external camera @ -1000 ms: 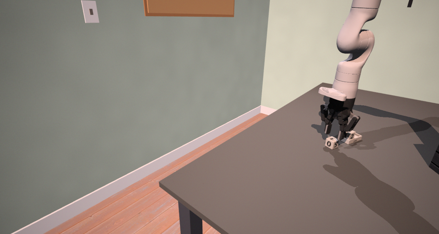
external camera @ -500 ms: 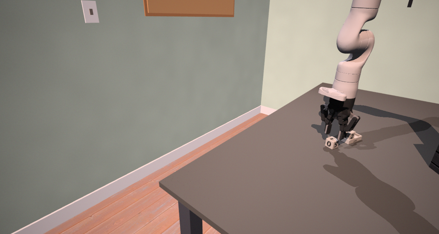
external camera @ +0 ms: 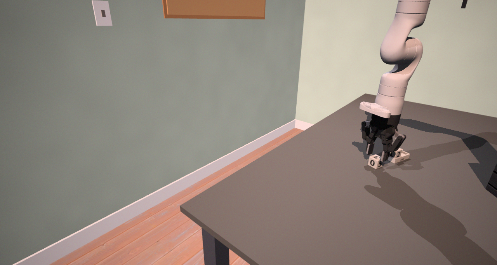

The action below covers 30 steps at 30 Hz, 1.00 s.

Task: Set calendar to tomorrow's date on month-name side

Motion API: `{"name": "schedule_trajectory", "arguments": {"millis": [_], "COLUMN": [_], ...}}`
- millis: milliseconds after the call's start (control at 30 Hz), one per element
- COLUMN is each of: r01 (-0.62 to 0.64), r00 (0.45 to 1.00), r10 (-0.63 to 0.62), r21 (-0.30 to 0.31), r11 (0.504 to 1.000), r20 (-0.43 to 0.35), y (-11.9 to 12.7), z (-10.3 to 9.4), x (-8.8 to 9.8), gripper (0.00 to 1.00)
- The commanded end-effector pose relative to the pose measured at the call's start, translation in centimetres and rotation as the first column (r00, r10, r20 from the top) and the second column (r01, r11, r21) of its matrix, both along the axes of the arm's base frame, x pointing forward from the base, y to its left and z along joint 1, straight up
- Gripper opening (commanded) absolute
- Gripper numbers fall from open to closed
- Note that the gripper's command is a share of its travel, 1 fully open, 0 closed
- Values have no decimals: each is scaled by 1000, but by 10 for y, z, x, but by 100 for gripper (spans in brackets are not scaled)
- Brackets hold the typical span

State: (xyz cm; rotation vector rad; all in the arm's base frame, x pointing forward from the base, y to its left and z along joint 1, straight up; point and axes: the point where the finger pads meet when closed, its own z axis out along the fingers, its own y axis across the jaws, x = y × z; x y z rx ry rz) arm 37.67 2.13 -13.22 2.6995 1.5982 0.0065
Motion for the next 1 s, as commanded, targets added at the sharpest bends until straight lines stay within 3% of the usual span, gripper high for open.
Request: {"name": "schedule_trajectory", "arguments": {"millis": [0,333,967], "r01": [4,4,4], "r00": [1000,1000,1000], "r10": [-4,-4,-4], "r21": [0,0,0], "r11": [1000,1000,1000], "r20": [-5,-5,-5], "y": [-1,-1,-1], "z": [-6,-19,-20], "x": [-2,-2,-2], "gripper": [48,48,48]}}
